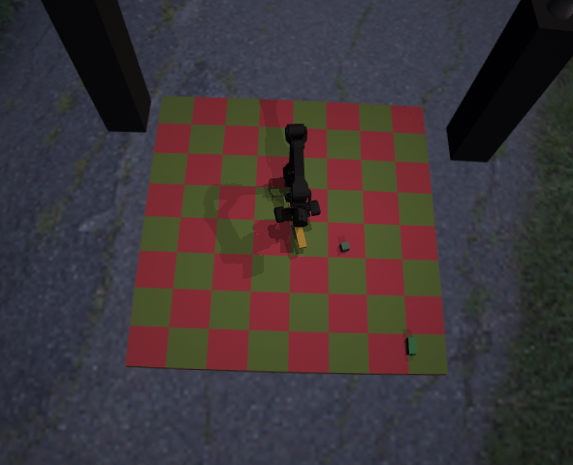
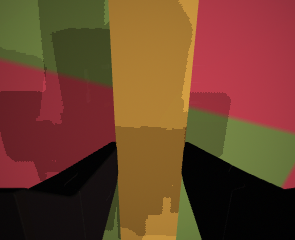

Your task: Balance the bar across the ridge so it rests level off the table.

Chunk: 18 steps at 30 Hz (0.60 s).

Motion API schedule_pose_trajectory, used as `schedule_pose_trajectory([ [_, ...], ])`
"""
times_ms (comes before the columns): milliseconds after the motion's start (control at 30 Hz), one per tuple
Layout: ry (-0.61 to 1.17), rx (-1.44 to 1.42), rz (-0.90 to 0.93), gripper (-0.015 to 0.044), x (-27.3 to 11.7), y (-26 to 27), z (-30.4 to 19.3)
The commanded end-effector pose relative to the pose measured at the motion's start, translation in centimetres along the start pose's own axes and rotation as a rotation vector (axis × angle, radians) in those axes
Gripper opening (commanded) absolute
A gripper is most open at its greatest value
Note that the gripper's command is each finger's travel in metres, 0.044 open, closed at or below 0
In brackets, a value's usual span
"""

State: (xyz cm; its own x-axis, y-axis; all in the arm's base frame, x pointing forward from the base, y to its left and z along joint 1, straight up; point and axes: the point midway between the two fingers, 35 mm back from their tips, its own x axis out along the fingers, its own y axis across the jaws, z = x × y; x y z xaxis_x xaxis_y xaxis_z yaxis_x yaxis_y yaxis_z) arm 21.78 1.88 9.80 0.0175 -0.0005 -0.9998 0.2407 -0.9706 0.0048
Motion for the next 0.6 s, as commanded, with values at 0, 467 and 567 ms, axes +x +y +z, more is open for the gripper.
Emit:
schedule_pose_trajectory([
  [0,0.001,0.005,-0.002,0.0,0.06,-0.03,-0.03],
  [467,0.001,0.005,-0.002,0.0,0.18,-0.03,-0.04],
  [567,0.001,0.005,-0.002,0.0,0.2,-0.03,-0.04],
])
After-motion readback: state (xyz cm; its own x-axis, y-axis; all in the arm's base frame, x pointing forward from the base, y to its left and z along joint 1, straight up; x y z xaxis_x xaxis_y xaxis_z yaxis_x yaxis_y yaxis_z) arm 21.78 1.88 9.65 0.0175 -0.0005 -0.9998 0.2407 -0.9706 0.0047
